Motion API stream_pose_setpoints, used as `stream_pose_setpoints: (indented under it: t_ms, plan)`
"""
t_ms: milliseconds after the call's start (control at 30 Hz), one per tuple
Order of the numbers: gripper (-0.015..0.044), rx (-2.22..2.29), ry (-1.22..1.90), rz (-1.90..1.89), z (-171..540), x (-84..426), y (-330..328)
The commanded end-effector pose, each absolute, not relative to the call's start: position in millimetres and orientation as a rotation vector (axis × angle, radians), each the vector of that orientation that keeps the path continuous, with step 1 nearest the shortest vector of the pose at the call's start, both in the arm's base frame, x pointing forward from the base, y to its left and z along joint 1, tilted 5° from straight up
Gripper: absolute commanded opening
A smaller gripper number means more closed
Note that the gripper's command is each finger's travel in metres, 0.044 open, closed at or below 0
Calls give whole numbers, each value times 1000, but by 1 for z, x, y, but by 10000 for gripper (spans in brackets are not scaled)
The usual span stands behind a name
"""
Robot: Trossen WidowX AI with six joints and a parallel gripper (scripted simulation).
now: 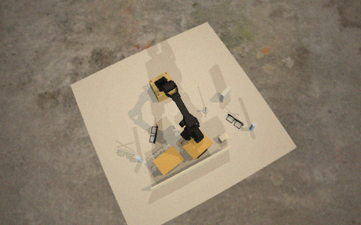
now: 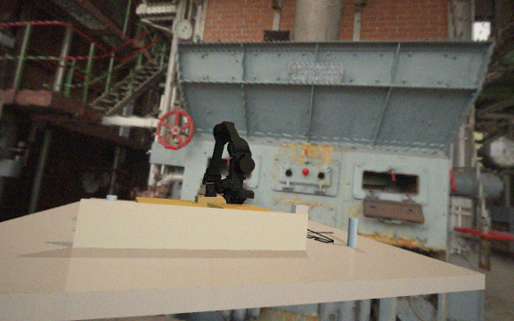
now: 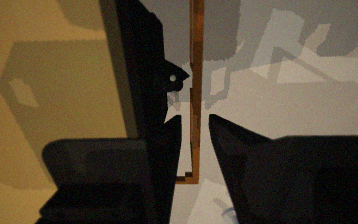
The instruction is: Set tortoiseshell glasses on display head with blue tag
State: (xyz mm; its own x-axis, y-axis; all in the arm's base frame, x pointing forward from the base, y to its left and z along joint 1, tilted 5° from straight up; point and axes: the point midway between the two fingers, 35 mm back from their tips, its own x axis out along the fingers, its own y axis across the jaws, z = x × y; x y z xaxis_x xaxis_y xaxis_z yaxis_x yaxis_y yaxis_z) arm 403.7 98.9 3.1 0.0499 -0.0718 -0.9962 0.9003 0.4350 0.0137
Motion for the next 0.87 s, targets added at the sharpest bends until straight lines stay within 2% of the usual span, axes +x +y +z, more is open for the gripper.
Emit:
stream_pose_setpoints:
  t_ms: [0,300,833]
  plan:
    - [107,837,1309,-891,17,403,101]
    - [107,838,1315,-897,35,400,102]
    - [107,834,1318,-900,51,349,79]
